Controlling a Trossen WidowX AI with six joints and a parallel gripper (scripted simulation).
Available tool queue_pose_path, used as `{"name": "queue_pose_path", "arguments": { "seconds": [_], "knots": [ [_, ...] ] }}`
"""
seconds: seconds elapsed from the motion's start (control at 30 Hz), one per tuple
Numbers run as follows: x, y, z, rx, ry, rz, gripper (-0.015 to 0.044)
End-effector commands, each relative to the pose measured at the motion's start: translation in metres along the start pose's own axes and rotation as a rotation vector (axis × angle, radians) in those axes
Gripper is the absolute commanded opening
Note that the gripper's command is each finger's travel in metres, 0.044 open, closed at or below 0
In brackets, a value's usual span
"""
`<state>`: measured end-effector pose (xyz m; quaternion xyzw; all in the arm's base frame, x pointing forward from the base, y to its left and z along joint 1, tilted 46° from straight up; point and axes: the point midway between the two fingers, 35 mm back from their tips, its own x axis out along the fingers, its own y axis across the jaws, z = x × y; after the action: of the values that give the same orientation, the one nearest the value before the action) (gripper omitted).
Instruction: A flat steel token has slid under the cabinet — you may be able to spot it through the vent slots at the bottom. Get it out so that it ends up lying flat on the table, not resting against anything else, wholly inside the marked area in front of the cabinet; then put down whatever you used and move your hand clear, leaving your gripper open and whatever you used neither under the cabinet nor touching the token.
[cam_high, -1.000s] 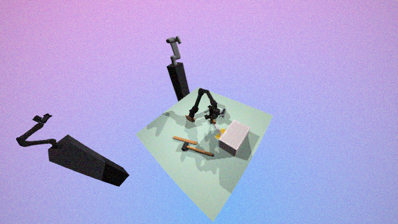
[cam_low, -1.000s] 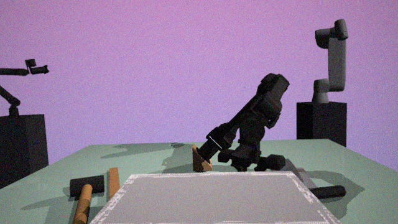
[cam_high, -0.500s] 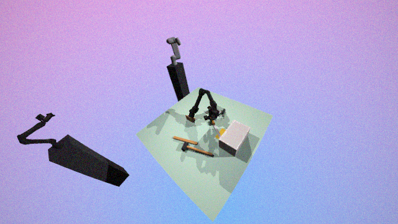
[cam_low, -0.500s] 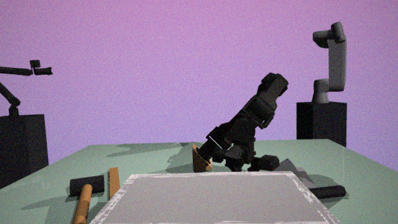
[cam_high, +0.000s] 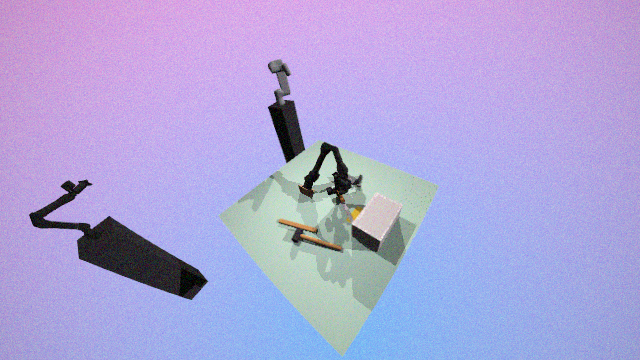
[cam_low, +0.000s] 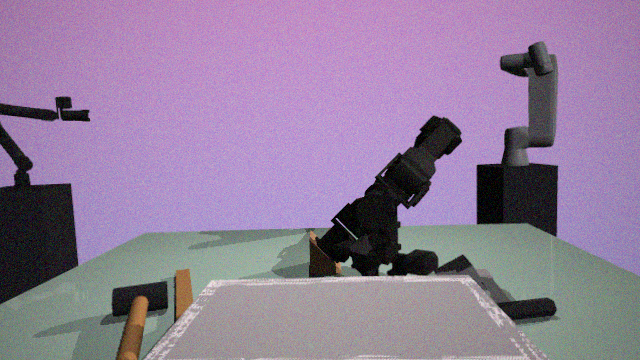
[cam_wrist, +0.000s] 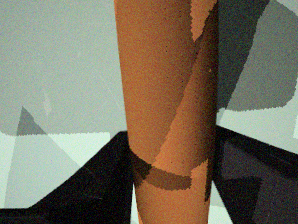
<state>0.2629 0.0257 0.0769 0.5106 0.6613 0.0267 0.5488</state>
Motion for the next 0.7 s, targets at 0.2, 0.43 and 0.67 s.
{"name": "queue_pose_path", "arguments": {
  "seconds": [0.2,0.43,0.67],
  "knots": [
    [-0.001,-0.010,0.010,0.006,-0.003,-0.001,0.0000],
    [-0.001,-0.017,0.016,0.007,-0.003,-0.001,0.0000],
    [-0.001,-0.023,0.022,0.007,-0.004,-0.001,0.0000]
  ]
}}
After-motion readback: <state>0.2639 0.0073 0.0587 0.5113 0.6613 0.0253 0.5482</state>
